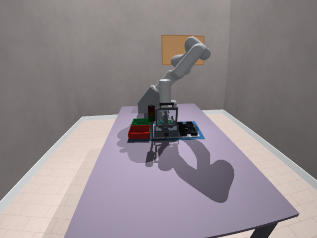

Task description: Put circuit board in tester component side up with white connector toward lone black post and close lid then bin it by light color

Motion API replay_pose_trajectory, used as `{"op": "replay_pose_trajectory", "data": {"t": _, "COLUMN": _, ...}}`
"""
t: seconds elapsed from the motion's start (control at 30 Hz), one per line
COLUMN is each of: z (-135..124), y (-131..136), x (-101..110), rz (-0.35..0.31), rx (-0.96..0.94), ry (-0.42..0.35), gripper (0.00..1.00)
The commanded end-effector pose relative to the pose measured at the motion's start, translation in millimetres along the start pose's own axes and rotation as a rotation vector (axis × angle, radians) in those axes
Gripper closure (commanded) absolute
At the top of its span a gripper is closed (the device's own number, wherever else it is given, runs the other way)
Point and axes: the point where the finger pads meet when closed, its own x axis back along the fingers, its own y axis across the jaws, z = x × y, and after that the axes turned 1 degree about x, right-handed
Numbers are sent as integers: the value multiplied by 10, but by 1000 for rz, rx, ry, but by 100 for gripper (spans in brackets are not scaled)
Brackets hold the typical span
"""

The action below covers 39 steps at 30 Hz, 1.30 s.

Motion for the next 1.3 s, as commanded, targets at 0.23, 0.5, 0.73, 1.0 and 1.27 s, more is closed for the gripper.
{"op": "replay_pose_trajectory", "data": {"t": 0.23, "z": 0, "y": 8, "x": 6, "rz": -1, "rx": 0, "ry": 0, "gripper": 21}}
{"op": "replay_pose_trajectory", "data": {"t": 0.5, "z": 0, "y": 8, "x": 6, "rz": -1, "rx": 0, "ry": 0, "gripper": 21}}
{"op": "replay_pose_trajectory", "data": {"t": 0.73, "z": 0, "y": 8, "x": 0, "rz": -1, "rx": 0, "ry": 0, "gripper": 21}}
{"op": "replay_pose_trajectory", "data": {"t": 1.0, "z": 0, "y": 8, "x": -16, "rz": -1, "rx": 0, "ry": 0, "gripper": 21}}
{"op": "replay_pose_trajectory", "data": {"t": 1.27, "z": 0, "y": 8, "x": -26, "rz": -1, "rx": 0, "ry": 0, "gripper": 21}}
